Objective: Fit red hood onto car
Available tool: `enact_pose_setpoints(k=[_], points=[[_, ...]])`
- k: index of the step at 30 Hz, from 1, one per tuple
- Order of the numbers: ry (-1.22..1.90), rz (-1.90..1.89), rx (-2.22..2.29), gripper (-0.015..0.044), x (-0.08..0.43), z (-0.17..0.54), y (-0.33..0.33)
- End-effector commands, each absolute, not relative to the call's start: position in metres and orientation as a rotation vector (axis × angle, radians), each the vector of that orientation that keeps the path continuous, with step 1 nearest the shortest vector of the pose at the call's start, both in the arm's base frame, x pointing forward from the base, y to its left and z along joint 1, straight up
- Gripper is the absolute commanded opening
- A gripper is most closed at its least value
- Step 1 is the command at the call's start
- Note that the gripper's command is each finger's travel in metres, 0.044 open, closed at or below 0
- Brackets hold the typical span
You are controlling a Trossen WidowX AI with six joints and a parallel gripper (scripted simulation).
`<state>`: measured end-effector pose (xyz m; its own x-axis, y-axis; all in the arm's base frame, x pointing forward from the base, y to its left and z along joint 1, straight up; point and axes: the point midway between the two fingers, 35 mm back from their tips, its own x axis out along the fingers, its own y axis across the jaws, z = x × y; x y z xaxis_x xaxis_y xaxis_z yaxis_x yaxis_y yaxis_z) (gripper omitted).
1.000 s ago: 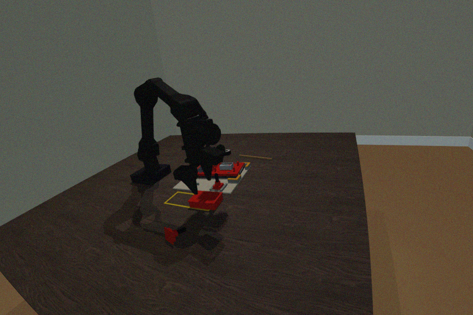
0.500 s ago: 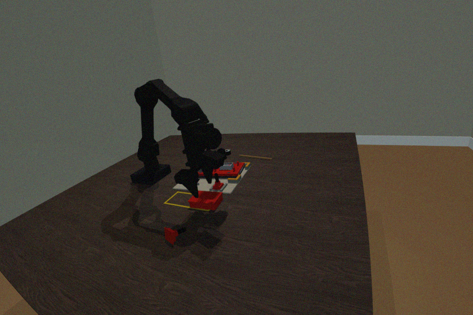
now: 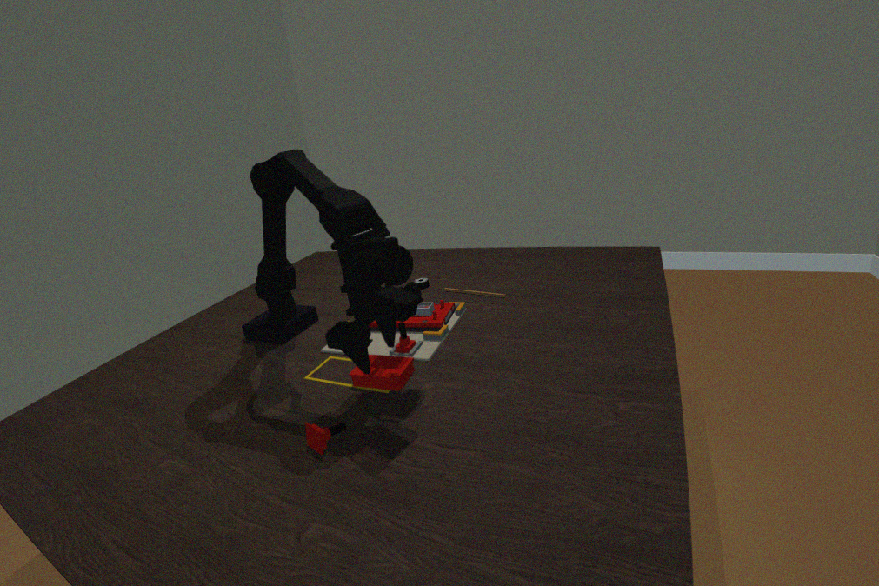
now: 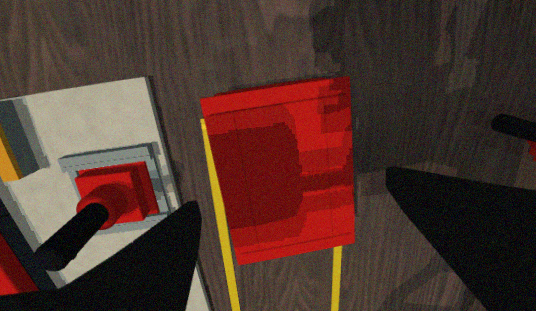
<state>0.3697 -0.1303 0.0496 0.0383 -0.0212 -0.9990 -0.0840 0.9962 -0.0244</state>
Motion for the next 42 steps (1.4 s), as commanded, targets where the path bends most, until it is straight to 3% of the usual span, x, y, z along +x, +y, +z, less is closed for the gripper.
enact_pose_setpoints(k=[1, 42], points=[[1.531, 0.054, -0.085, 0.044, 0.37, 0.045, -0.13], [1.531, 0.054, -0.085, 0.044, 0.37, 0.024, -0.13]])
